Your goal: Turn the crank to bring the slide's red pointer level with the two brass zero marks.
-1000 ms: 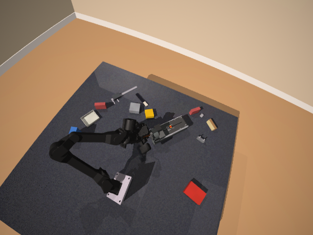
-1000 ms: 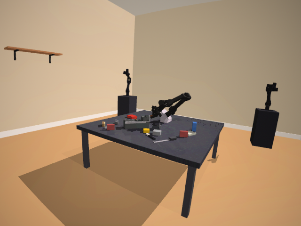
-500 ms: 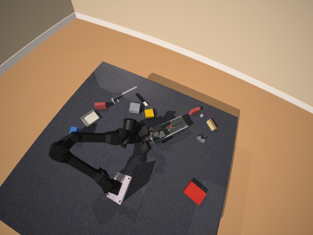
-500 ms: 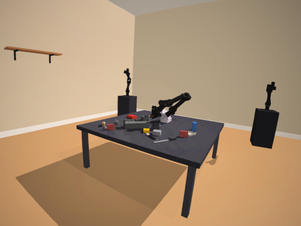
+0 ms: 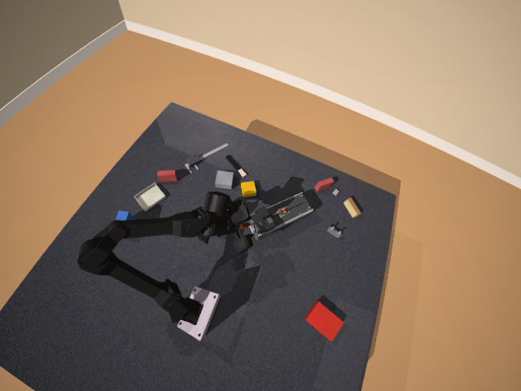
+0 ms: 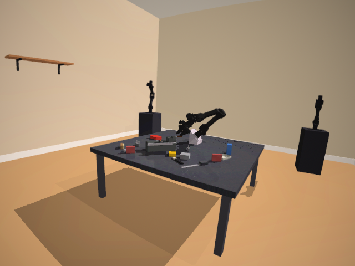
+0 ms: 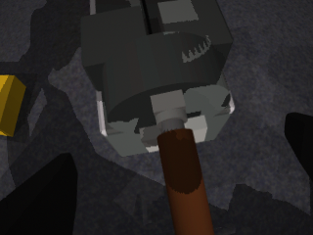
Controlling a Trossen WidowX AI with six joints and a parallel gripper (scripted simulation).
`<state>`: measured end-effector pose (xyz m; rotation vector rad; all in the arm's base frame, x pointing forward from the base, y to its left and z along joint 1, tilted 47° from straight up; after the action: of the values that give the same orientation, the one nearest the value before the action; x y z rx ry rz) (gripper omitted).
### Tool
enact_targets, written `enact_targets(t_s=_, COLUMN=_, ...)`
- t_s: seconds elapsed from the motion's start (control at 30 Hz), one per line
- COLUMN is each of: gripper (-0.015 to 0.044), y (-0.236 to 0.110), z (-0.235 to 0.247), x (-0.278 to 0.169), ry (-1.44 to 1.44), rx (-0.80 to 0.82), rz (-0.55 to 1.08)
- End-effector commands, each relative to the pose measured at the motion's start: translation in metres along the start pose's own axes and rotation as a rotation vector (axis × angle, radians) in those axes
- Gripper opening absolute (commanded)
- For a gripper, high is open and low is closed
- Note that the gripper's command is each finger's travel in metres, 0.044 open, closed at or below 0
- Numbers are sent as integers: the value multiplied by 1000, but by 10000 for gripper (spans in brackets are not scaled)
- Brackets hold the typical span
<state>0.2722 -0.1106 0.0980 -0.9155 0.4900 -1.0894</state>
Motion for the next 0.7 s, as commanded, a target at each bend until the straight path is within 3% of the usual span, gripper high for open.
enact_targets(t_s=0.0, gripper=440, y=-10, z=2, x=9, ry=-6, rx=7, rz=-1)
enact_targets(t_s=0.3, gripper=440, y=-45, z=4, x=45, ry=-1, rx=-2, rz=-1)
enact_targets(t_s=0.67, gripper=440, y=-23, z=0, x=75, ry=-93, rx=75, rz=26)
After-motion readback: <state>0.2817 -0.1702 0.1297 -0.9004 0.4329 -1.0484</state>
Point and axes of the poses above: the point midway between the two fingers, 35 mm back from their tips, its own y axis out along the fingers, its own z axis across the jaws, x = y × z, the point moved 9 cm from there along -y, back along the fingers, and after that the axes turned 5 degrees about y, right-handed, at the moved point
